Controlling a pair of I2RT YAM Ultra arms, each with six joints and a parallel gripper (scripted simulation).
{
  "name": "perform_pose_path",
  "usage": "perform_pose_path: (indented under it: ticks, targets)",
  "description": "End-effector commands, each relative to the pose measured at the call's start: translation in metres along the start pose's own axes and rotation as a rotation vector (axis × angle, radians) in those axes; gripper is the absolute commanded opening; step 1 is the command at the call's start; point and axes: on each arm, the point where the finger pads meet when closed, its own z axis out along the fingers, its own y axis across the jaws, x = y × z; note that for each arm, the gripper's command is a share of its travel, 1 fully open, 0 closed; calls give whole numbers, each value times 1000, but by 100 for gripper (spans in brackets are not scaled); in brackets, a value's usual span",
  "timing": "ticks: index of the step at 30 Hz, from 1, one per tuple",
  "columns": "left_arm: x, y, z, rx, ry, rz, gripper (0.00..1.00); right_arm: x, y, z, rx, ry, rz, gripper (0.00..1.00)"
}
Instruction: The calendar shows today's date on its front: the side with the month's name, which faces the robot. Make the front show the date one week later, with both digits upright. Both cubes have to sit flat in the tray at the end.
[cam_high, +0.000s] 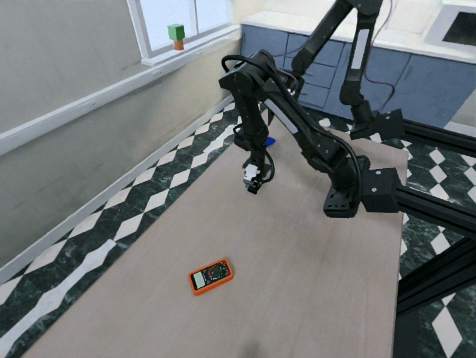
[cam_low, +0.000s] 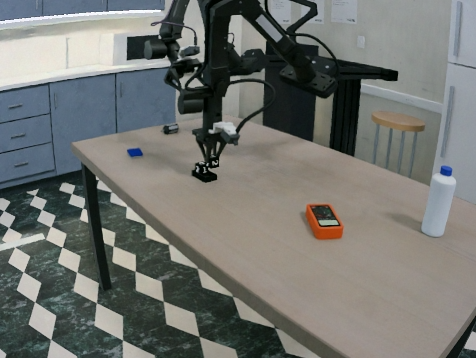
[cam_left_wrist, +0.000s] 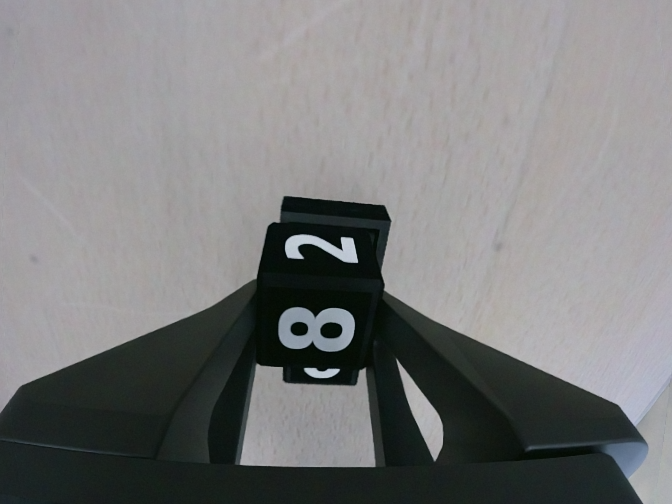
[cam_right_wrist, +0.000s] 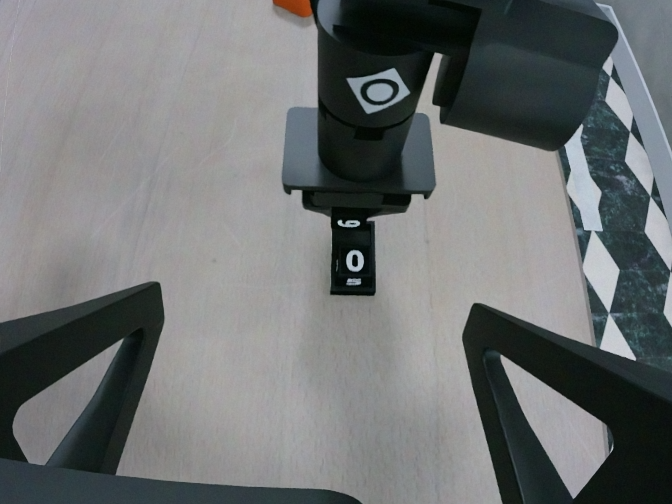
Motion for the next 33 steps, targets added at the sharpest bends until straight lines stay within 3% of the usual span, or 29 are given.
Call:
perform_pose_path:
  ticks: [1,16,33]
  targets:
    - [3,-9,6,25,8,6,26,-14,-14,-10,39,-4,-42,100]
    - [20,-8,18,16,11,16,26,-19,-14,-10,37,9,-65,100]
    - [16,-10,20,30,18,9,26,-19,-14,-10,38,9,-66,100]
